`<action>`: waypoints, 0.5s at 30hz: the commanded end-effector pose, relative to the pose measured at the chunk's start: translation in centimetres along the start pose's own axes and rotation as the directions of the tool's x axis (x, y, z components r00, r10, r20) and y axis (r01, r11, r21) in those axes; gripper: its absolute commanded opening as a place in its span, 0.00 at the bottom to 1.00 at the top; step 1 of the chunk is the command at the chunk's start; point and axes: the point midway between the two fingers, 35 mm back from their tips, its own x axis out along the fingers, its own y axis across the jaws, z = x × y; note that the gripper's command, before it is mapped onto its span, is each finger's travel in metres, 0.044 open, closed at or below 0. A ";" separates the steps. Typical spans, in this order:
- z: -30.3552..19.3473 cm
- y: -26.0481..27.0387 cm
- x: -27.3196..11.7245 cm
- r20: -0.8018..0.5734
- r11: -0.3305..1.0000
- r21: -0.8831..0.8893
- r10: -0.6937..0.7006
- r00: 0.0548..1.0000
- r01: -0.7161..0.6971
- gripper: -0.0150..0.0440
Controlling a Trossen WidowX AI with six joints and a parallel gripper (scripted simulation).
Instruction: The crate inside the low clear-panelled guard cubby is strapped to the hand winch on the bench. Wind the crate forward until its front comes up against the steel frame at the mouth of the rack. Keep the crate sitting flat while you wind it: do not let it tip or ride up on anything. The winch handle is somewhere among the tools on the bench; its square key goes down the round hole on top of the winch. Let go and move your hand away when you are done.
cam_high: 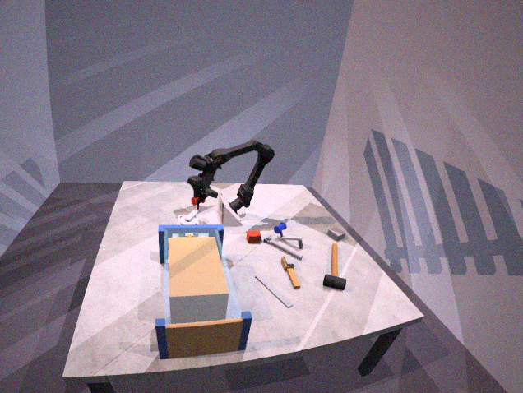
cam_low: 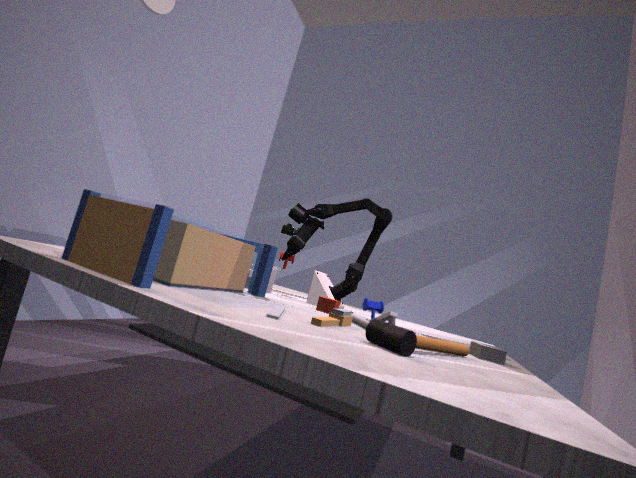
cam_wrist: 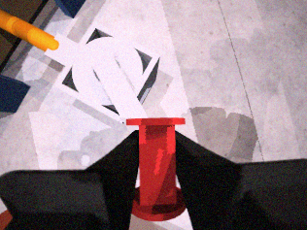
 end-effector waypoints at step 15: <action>1.6 -2.3 1.0 -0.001 1.000 -0.010 -0.025 1.000 0.025 0.25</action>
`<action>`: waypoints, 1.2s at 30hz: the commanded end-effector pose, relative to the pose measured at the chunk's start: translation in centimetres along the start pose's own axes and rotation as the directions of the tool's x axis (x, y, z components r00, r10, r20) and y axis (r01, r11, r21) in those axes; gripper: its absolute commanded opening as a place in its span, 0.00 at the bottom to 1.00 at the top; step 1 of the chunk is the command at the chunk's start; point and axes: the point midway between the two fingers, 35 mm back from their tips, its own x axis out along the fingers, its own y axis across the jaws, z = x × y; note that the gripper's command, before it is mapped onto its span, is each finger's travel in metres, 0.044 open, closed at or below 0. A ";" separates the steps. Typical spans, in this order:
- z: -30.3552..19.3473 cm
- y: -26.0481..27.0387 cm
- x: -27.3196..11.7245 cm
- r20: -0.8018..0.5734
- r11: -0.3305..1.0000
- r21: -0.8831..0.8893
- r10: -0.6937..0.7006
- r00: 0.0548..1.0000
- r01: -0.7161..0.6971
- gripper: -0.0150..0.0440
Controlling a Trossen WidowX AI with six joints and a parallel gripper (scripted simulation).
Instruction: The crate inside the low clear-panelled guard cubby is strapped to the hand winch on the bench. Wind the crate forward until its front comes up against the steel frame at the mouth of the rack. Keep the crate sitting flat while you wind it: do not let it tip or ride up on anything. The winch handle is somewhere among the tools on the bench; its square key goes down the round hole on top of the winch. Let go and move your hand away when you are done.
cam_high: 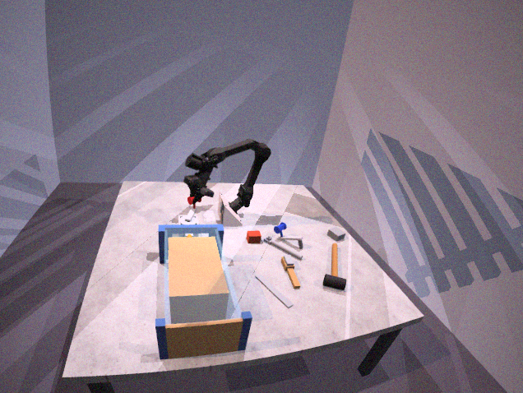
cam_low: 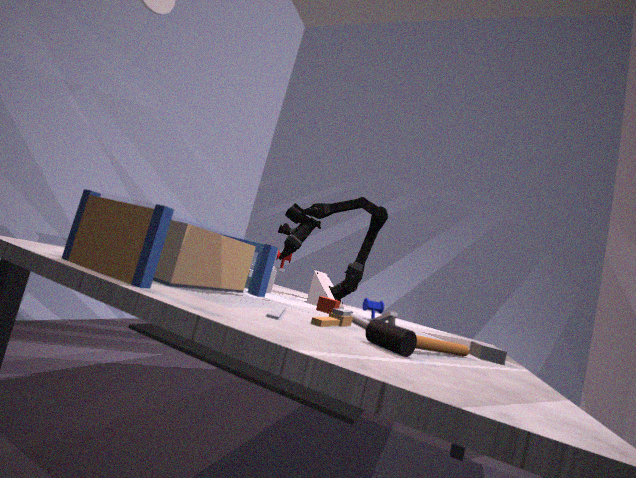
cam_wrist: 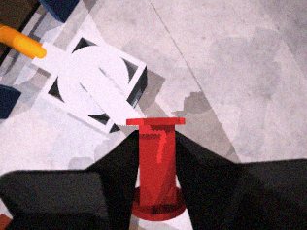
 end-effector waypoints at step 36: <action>6.1 -3.2 2.9 0.008 1.000 -0.013 -0.023 1.000 0.023 0.25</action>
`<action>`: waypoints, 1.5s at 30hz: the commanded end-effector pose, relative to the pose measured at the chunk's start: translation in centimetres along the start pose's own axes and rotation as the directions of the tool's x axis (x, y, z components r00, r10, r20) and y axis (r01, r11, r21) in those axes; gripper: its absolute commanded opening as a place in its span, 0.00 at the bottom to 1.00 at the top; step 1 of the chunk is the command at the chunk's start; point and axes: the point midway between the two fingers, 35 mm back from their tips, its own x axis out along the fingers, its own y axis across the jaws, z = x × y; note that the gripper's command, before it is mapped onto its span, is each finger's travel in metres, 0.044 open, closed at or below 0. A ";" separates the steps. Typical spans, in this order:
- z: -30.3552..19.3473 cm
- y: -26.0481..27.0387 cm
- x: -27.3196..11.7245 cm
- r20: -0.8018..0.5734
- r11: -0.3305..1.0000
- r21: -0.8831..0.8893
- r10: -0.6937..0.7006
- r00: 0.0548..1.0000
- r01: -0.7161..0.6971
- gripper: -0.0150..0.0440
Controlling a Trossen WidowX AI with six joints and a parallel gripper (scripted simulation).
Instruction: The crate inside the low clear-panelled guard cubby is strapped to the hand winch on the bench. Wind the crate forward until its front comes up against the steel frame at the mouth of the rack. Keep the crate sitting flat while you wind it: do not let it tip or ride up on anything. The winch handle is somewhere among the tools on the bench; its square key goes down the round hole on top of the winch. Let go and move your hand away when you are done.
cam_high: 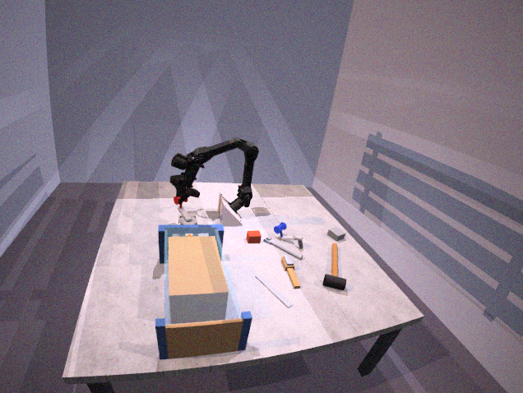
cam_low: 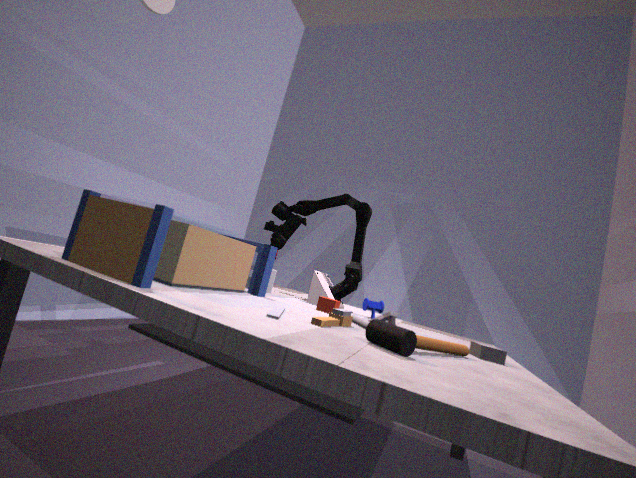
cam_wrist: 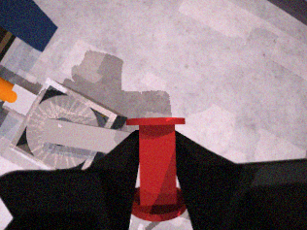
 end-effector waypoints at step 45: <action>6.2 1.7 3.0 0.010 1.000 -0.009 0.000 1.000 0.001 0.25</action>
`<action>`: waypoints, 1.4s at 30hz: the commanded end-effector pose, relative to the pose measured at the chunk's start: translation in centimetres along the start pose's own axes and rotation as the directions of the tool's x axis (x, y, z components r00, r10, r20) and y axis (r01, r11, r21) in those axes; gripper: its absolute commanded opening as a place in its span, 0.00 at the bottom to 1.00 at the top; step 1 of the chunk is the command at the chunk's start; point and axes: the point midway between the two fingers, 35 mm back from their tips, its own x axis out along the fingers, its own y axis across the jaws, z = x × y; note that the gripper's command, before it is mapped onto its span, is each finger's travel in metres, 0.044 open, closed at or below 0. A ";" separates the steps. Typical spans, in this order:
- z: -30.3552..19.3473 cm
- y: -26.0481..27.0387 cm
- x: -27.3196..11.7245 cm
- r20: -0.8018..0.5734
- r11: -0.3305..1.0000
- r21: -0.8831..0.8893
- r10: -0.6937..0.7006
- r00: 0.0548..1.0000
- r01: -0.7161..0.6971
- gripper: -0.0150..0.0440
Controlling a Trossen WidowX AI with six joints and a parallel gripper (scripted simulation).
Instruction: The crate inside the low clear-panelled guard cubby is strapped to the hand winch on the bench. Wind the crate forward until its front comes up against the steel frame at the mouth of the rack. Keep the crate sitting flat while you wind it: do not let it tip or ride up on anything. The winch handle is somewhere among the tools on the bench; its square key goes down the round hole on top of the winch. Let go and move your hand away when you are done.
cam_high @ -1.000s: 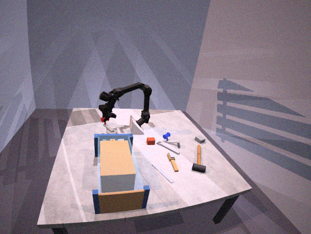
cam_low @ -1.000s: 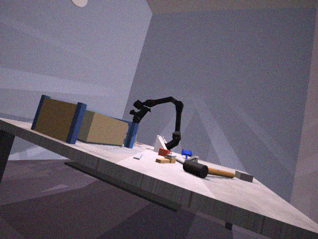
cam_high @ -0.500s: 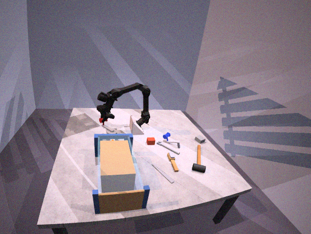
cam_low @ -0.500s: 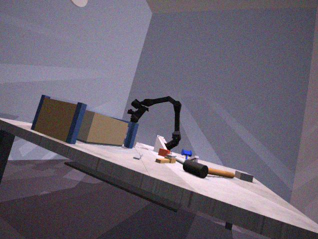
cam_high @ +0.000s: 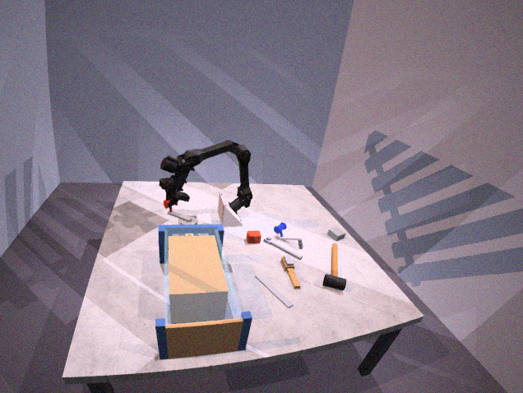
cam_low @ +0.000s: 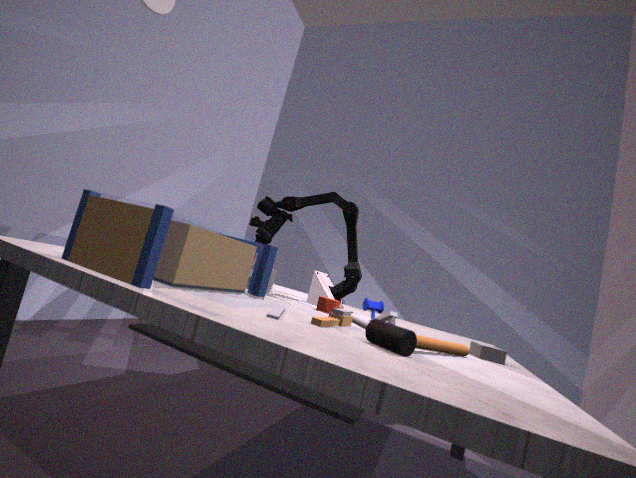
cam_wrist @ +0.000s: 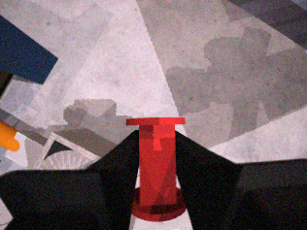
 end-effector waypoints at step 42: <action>4.0 5.1 2.1 0.007 1.000 -0.008 0.017 1.000 -0.017 0.25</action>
